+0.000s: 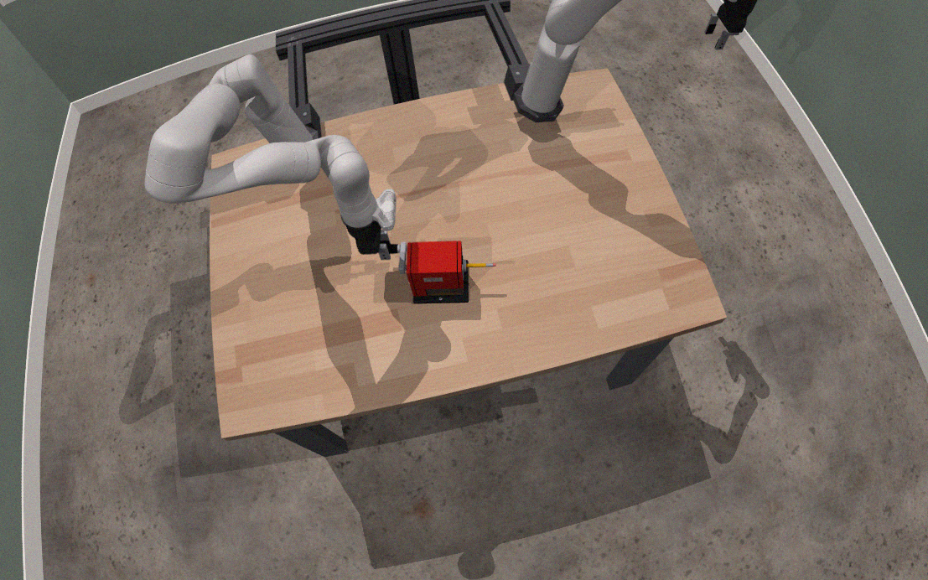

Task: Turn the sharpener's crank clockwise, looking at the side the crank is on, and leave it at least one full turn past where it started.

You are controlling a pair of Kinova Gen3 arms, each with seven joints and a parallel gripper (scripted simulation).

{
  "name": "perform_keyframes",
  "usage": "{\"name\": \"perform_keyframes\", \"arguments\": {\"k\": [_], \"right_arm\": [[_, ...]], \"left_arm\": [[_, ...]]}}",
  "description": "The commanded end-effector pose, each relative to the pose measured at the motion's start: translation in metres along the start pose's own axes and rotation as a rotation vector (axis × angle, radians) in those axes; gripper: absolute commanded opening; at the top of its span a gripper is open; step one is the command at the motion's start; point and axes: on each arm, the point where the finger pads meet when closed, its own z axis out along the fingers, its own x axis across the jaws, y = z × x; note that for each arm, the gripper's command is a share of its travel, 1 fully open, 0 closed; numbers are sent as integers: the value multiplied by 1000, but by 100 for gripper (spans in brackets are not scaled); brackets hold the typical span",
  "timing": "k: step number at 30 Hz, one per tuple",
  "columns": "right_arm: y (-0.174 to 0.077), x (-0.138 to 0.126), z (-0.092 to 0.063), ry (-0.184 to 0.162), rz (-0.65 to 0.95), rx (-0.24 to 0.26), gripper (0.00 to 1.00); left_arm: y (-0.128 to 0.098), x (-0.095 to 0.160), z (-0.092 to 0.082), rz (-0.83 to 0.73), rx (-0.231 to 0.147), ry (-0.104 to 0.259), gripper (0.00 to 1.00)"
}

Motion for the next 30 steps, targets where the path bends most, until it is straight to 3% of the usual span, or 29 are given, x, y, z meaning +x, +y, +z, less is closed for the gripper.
{"name": "perform_keyframes", "arguments": {"k": [1, 30], "right_arm": [[0, 0, -4, 1, 0, 1, 0], [0, 10, -35, 1, 0, 1, 0]], "left_arm": [[0, 0, -1, 0, -2, 0, 100], [0, 0, -1, 0, -2, 0, 100]]}}
